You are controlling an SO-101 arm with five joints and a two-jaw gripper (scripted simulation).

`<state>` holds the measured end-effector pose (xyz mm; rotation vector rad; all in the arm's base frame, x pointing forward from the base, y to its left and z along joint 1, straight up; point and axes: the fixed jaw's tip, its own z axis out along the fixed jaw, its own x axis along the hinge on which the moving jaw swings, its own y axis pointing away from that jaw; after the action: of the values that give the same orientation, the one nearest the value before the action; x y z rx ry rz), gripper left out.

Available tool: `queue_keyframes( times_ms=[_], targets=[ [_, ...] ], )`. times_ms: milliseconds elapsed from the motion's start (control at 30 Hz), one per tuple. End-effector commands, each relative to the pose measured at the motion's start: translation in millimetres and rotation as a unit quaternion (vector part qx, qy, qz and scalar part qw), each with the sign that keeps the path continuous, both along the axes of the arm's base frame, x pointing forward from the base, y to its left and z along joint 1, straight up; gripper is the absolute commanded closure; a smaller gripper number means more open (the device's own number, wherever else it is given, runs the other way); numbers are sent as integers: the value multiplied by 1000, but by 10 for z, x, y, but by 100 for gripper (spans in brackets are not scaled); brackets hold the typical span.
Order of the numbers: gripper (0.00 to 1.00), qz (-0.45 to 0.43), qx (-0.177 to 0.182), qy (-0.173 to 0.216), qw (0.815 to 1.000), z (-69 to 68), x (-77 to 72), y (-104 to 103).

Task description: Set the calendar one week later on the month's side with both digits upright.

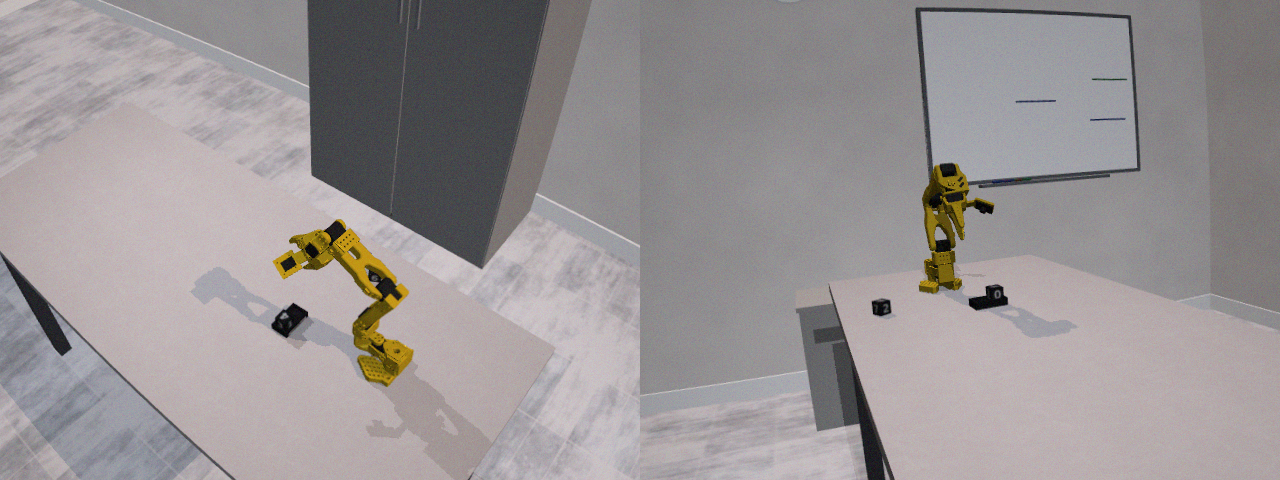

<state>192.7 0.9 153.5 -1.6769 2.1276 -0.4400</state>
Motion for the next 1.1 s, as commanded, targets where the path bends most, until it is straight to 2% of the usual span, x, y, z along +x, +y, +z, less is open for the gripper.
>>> queue_keyframes(
  times_ms=[0, 100, 167, 400, 833, 933, 1067],
  targets=[
    [65, 51, 10, -23, 998, 55, 2, 248],
    [65, 83, 13, -22, 996, 46, -29, 390],
    [65, 83, 13, -22, 996, 46, -29, 390],
    [65, 129, 18, -21, 991, 32, -89, 586],
    [65, 139, 19, -18, 990, 22, -104, 630],
    [65, 139, 16, -6, 990, -18, -96, 632],
    [65, 138, 9, 31, 990, -143, -77, 639]
  ],
)
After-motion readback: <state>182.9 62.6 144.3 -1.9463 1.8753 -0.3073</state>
